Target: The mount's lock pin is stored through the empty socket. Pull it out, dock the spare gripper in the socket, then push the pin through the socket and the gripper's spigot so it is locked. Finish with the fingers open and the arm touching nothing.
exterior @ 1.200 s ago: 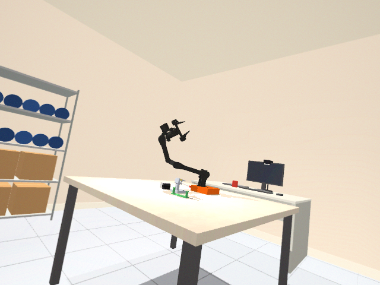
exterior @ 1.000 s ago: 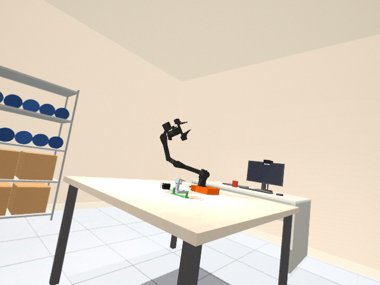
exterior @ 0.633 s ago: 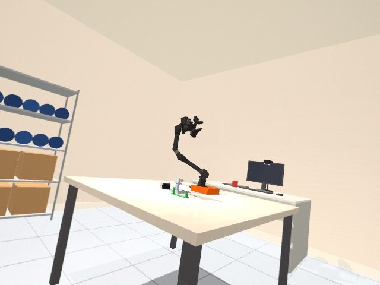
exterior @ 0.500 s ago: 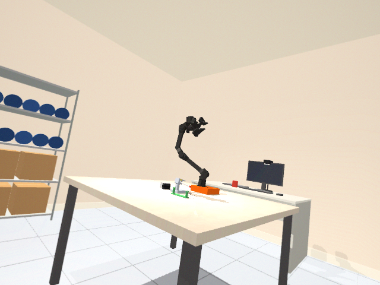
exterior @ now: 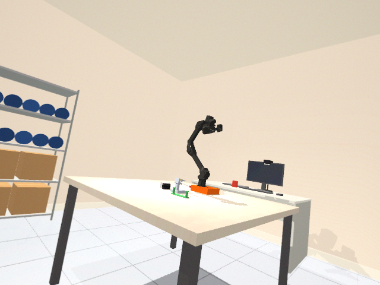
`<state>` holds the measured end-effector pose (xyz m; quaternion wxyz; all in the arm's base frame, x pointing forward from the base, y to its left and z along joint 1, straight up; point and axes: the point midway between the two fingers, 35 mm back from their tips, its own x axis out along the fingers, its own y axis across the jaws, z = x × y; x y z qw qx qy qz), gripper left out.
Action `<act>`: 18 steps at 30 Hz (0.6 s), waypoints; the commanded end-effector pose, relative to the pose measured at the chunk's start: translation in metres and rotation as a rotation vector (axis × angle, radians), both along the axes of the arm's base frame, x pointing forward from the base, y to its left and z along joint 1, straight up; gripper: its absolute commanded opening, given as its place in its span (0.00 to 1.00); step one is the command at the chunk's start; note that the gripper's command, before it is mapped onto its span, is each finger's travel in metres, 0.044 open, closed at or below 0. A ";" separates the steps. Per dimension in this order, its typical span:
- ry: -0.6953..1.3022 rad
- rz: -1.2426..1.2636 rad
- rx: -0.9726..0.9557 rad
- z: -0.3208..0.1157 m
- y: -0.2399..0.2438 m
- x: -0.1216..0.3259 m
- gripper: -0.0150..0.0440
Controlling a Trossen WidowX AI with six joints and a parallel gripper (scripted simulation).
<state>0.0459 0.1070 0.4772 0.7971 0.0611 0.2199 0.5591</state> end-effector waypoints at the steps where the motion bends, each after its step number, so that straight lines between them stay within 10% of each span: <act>1: -0.108 -0.024 -0.126 -0.013 0.024 0.004 0.76; 18: -0.389 -0.008 -0.784 -0.107 0.098 0.090 0.76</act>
